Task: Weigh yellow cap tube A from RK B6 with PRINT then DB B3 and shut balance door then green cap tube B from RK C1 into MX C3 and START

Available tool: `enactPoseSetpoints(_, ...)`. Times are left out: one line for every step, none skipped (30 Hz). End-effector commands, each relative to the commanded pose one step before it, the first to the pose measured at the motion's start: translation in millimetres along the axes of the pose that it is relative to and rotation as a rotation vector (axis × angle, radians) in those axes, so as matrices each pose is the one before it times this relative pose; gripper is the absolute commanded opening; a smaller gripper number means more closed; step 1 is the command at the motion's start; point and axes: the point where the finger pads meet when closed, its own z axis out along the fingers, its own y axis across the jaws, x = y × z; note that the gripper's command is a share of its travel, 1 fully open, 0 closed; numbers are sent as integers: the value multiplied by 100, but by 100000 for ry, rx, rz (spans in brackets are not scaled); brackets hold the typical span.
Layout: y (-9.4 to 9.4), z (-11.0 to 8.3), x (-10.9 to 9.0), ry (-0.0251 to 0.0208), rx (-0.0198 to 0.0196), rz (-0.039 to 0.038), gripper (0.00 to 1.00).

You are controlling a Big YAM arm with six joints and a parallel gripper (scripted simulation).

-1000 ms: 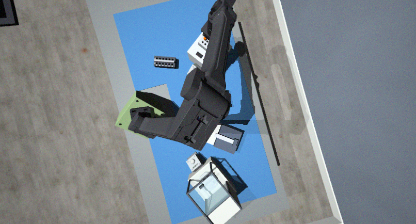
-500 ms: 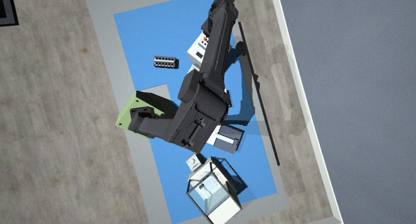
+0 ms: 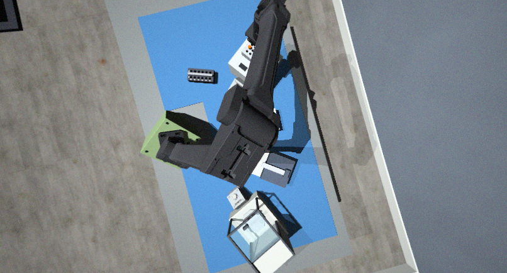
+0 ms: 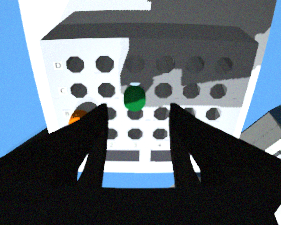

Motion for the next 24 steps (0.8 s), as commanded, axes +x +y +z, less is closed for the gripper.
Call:
enactPoseSetpoints(305,-460,-405,24,92,606,36)
enactPoseSetpoints(0,0,0,0,0,0,36)
enactPoseSetpoints(0,0,0,0,0,0,36)
enactPoseSetpoints(0,0,0,0,0,0,36)
enactPoseSetpoints(0,0,0,0,0,0,36)
enactPoseSetpoints(0,0,0,0,0,0,36)
enactPoseSetpoints(0,0,0,0,0,0,36)
enactPoseSetpoints(0,0,0,0,0,0,36)
enactPoseSetpoints(0,0,0,0,0,0,36)
enactPoseSetpoints(0,0,0,0,0,0,36)
enactPoseSetpoints(0,0,0,0,0,0,36)
enactPoseSetpoints(0,0,0,0,0,0,36)
enactPoseSetpoints(0,0,0,0,0,0,36)
enactPoseSetpoints(0,0,0,0,0,0,36)
enactPoseSetpoints(0,0,0,0,0,0,36)
enactPoseSetpoints(0,0,0,0,0,0,36)
enactPoseSetpoints(0,0,0,0,0,0,36)
enactPoseSetpoints(0,0,0,0,0,0,36)
enactPoseSetpoints(780,-882,-1598,-2247,-270,-299,36)
enactPoseSetpoints(0,-174,-5,-9,-10,6,36)
enactPoseSetpoints(0,-174,-5,-9,-10,6,36)
enactPoseSetpoints(-402,-961,-233,-1491,-203,818,36)
enactPoseSetpoints(-411,-980,-236,-1526,-213,838,36)
enactPoseSetpoints(-150,-470,-90,-565,-90,312,36)
